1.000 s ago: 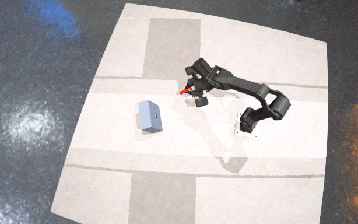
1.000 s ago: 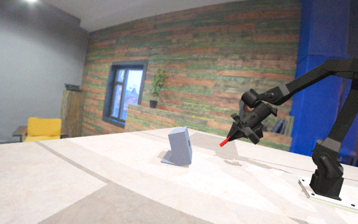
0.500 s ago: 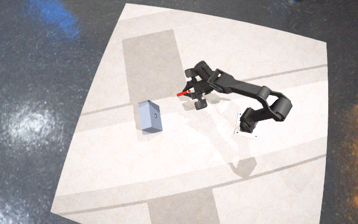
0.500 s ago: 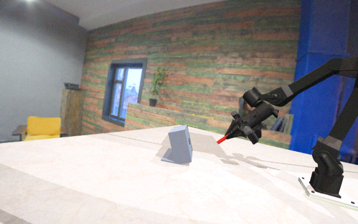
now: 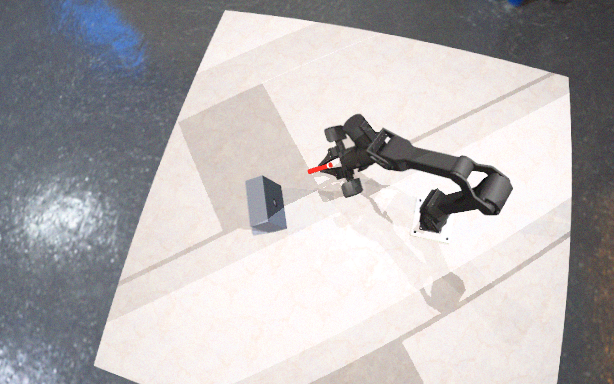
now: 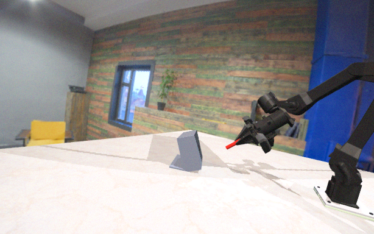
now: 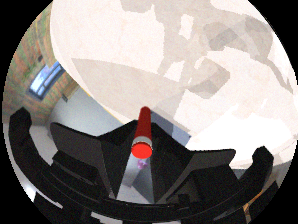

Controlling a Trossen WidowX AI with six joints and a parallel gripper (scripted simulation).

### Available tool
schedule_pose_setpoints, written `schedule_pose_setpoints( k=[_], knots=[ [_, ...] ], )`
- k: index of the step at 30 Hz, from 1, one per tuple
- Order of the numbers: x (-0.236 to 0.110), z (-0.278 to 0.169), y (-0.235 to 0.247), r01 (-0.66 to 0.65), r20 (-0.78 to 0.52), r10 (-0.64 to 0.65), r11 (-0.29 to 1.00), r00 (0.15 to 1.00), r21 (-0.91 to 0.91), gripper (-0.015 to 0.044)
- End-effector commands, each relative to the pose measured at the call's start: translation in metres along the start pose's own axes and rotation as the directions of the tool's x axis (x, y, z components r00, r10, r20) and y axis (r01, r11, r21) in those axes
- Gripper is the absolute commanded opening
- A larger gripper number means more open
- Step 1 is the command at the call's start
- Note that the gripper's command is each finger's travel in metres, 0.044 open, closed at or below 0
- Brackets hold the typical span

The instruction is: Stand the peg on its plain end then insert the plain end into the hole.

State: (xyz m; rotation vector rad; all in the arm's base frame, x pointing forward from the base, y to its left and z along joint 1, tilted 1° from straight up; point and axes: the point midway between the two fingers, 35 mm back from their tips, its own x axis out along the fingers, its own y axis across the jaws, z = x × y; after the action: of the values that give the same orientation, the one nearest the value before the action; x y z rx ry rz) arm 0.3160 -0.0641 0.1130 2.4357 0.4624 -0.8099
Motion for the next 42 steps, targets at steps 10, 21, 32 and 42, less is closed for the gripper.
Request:
schedule_pose_setpoints(
  k=[10,21,32,42],
  knots=[
    [0.001,-0.01,-0.01,-0.012,-0.09,0.01,1.0,0.996,-0.023,0.0],
    [0.001,-0.017,-0.019,-0.02,-0.156,0.013,0.999,0.988,-0.043,0.0],
    [-0.001,-0.024,-0.028,-0.027,-0.222,0.013,0.998,0.975,-0.063,0.0],
    [-0.003,-0.029,-0.037,-0.033,-0.281,0.009,0.996,0.96,-0.082,0.0]
  ],
)
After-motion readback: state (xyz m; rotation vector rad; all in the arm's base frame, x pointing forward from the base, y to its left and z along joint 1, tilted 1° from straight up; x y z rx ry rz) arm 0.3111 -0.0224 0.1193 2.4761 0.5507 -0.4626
